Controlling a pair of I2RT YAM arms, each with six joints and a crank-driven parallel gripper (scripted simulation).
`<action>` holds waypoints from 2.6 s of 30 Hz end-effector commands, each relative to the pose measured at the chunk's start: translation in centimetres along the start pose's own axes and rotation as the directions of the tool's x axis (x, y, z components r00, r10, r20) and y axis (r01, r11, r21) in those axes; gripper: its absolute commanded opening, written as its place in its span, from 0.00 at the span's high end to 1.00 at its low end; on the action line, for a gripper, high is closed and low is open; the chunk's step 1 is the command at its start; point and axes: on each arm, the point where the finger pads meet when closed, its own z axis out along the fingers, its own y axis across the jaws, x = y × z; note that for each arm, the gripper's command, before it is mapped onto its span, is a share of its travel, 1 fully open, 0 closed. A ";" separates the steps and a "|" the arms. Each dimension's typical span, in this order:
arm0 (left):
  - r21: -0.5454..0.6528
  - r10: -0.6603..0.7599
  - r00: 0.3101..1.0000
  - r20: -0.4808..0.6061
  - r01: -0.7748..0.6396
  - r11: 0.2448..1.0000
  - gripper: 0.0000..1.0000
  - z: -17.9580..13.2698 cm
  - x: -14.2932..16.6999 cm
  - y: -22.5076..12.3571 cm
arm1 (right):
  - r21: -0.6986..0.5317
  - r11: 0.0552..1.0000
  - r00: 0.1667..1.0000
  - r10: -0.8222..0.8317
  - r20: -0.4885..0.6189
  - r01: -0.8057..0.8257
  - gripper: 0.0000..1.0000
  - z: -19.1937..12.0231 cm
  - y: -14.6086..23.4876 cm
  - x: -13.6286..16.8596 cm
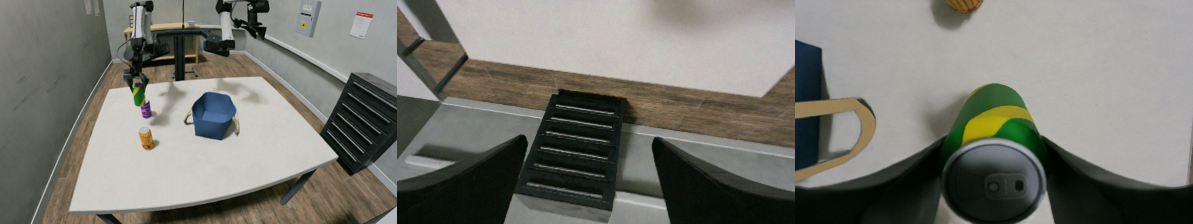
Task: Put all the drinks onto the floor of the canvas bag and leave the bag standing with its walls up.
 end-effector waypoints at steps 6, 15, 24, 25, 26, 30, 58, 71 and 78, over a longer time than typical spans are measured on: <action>-0.047 -0.005 1.000 -0.013 0.005 0.999 0.00 -1.7 0.0 0.2 | 0.111 0.994 0.999 0.017 0.050 -0.023 0.26 0.2 0.2 -1.3; -0.047 -0.005 1.000 -0.013 0.005 0.999 0.00 -1.7 0.0 0.2 | 0.045 0.999 0.994 0.023 0.104 -0.028 0.26 0.8 3.2 -4.3; -0.047 -0.005 1.000 -0.013 0.005 0.999 0.00 -1.7 0.0 0.2 | 0.068 0.997 0.996 0.017 0.089 -0.023 0.26 1.1 2.3 -4.5; -0.047 -0.005 1.000 -0.013 0.005 0.999 0.00 -1.7 0.0 0.2 | 0.067 0.998 0.996 0.017 0.090 -0.023 0.26 1.1 2.4 -4.6; -0.047 -0.005 1.000 -0.013 0.005 0.999 0.00 -1.7 0.0 0.2 | 0.055 0.998 0.995 0.019 0.094 -0.025 0.26 1.0 2.9 -4.7; -0.047 -0.005 1.000 -0.013 0.005 0.999 0.00 -1.7 0.0 0.2 | 0.055 0.998 0.995 0.020 0.094 -0.025 0.26 1.0 2.9 -4.8; -0.047 -0.005 1.000 -0.013 0.005 0.999 0.00 -1.7 0.0 0.2 | 0.047 0.999 0.995 0.021 0.094 -0.026 0.26 1.0 3.2 -4.9; -0.047 -0.005 1.000 -0.013 0.005 0.999 0.00 -1.7 0.0 0.2 | 0.078 0.997 0.999 0.024 0.047 -0.028 0.26 0.1 2.7 -2.4; -0.047 -0.005 1.000 -0.013 0.005 0.999 0.00 -1.7 0.0 0.2 | 0.099 0.993 0.996 0.058 0.074 -0.066 0.26 0.6 4.3 -3.8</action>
